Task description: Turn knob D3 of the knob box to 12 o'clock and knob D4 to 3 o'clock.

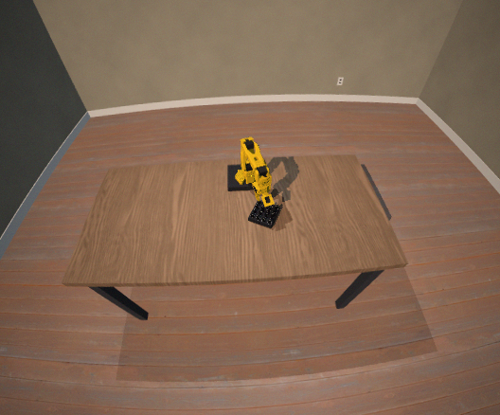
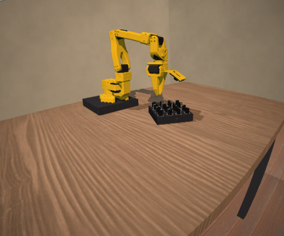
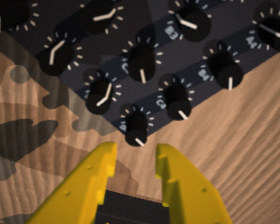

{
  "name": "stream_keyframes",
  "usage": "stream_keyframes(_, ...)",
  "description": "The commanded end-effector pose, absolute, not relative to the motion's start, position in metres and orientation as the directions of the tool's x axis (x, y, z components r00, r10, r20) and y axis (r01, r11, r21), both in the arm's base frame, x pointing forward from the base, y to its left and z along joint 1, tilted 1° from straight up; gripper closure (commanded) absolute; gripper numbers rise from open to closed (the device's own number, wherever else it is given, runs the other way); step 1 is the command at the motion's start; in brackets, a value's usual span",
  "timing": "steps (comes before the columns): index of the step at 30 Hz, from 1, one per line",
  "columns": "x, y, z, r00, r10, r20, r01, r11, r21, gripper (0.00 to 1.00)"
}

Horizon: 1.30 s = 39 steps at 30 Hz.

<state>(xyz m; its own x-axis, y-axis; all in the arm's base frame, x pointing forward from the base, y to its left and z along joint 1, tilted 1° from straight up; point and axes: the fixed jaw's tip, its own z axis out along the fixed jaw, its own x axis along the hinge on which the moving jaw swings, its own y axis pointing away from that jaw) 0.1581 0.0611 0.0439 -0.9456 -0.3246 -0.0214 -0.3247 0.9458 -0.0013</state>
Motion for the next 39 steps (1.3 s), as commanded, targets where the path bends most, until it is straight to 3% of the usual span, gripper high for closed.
stream_keyframes(1, 0.159, 0.059, 0.044, -0.953, -0.302, -0.011, -0.302, 0.953, 0.0, 0.91)
stream_keyframes(11, 0.168, 0.041, 0.048, -0.98, -0.2, -0.009, -0.2, 0.98, 0.0, 0.88)
stream_keyframes(23, 0.182, -0.024, 0.06, -0.988, 0.153, -0.004, 0.153, 0.988, 0.0, 0.79)
stream_keyframes(39, 0.158, -0.114, 0.076, -0.807, 0.59, 0.003, 0.59, 0.807, 0.0, 0.66)
